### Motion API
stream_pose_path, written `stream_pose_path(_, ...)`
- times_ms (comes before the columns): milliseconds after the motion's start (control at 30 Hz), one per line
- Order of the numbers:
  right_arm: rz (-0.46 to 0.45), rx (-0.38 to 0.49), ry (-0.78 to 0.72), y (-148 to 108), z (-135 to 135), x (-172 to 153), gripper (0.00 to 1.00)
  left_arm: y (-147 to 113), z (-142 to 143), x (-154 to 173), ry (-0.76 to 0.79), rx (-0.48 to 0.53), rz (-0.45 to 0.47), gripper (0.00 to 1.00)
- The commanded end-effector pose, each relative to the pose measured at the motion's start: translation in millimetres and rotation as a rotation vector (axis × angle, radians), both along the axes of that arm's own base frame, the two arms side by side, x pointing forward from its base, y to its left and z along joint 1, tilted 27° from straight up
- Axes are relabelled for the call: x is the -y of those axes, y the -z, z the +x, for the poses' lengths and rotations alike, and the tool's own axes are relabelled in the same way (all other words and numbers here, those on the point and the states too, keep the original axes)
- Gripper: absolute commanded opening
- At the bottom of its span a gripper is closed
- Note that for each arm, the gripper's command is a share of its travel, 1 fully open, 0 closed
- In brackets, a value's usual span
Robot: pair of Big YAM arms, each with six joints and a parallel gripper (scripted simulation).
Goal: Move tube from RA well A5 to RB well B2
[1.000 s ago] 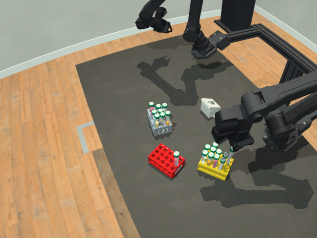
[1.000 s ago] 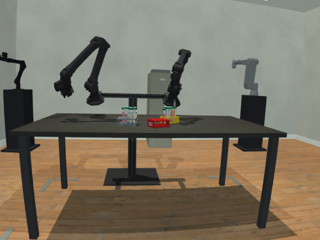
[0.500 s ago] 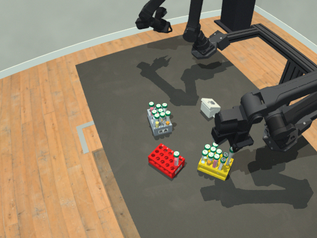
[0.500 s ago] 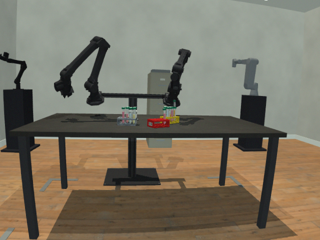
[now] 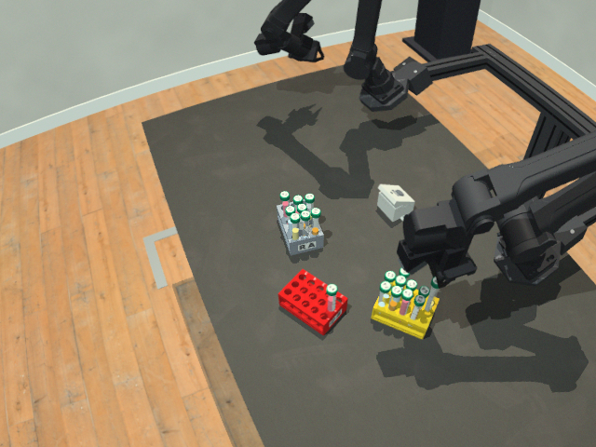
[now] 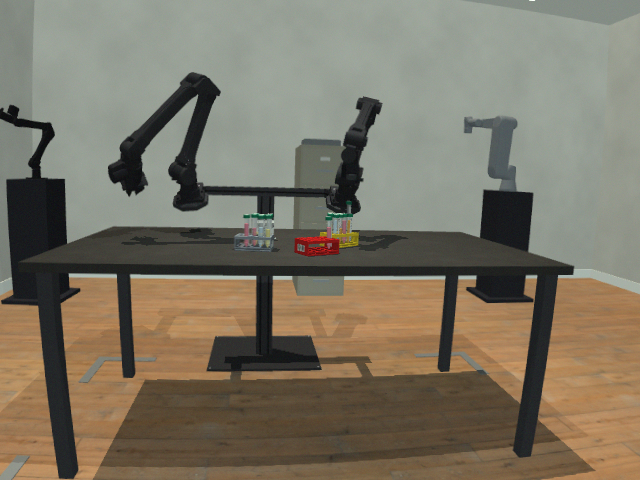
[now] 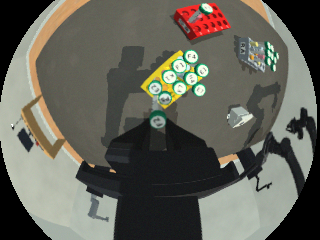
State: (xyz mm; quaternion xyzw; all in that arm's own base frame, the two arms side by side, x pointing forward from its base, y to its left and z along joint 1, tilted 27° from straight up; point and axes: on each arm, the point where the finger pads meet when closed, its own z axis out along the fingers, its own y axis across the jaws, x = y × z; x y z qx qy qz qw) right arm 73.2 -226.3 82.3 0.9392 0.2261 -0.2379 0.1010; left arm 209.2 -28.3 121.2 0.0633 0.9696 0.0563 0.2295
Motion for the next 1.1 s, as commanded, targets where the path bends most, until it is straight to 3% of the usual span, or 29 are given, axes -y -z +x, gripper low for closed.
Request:
stream_pose_path(0, -0.014, 0.011, 0.001, -6, 4, 5, 0.3, 5, 2, -2, -0.004, -0.005, 0.001, 0.0)
stream_pose_path(267, -0.014, 0.011, 0.001, -6, 4, 5, 0.3, 7, 3, -2, -0.004, -0.003, 0.001, 0.0)
stream_pose_path(300, -0.014, 0.011, 0.001, -6, 4, 5, 0.3, -7, 7, 1, -0.001, 0.021, -0.008, 0.0)
stream_pose_path(1067, -0.014, 0.011, 0.001, -6, 4, 5, 0.3, -6, 6, 1, -0.001, 0.021, -0.008, 0.0)
